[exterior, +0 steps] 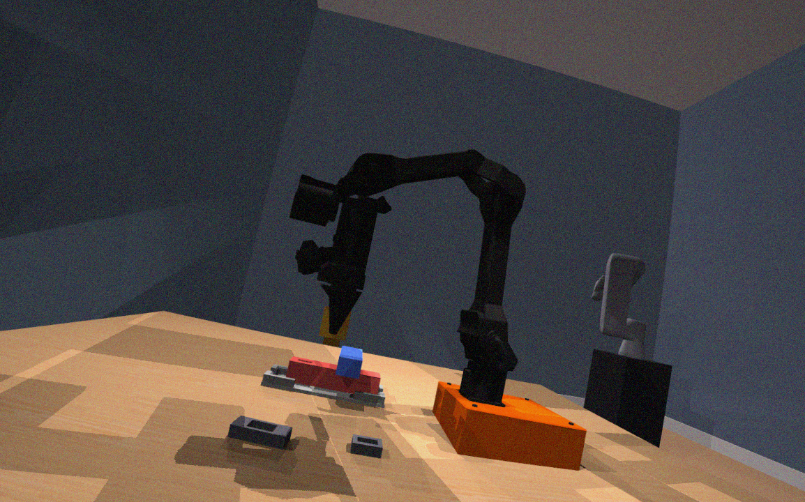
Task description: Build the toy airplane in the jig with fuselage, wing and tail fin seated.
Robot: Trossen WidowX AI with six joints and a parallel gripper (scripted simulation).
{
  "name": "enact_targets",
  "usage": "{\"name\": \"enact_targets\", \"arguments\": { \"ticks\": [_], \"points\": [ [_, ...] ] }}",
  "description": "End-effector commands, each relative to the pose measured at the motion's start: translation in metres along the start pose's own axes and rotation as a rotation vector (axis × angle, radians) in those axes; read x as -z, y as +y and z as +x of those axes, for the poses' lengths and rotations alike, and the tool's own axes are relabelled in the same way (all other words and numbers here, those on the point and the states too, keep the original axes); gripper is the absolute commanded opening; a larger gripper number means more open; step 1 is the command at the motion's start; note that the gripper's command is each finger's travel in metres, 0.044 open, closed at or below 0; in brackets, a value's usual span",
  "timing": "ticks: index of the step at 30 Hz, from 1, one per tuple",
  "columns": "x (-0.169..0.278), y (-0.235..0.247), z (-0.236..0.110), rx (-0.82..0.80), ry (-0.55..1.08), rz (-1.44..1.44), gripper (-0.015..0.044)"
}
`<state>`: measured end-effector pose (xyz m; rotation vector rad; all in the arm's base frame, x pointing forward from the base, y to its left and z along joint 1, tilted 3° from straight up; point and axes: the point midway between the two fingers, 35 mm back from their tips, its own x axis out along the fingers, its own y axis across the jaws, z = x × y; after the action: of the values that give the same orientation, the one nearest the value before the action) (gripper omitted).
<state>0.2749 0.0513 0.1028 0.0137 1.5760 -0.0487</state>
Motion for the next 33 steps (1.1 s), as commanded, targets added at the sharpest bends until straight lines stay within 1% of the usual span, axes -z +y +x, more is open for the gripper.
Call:
{"name": "enact_targets", "arguments": {
  "ticks": [1, 33],
  "points": [
    [-0.009, -0.009, -0.001, 0.006, -0.014, 0.001, 0.0],
    [-0.045, -0.095, 0.013, 0.02, -0.017, -0.008, 0.0]
  ]
}}
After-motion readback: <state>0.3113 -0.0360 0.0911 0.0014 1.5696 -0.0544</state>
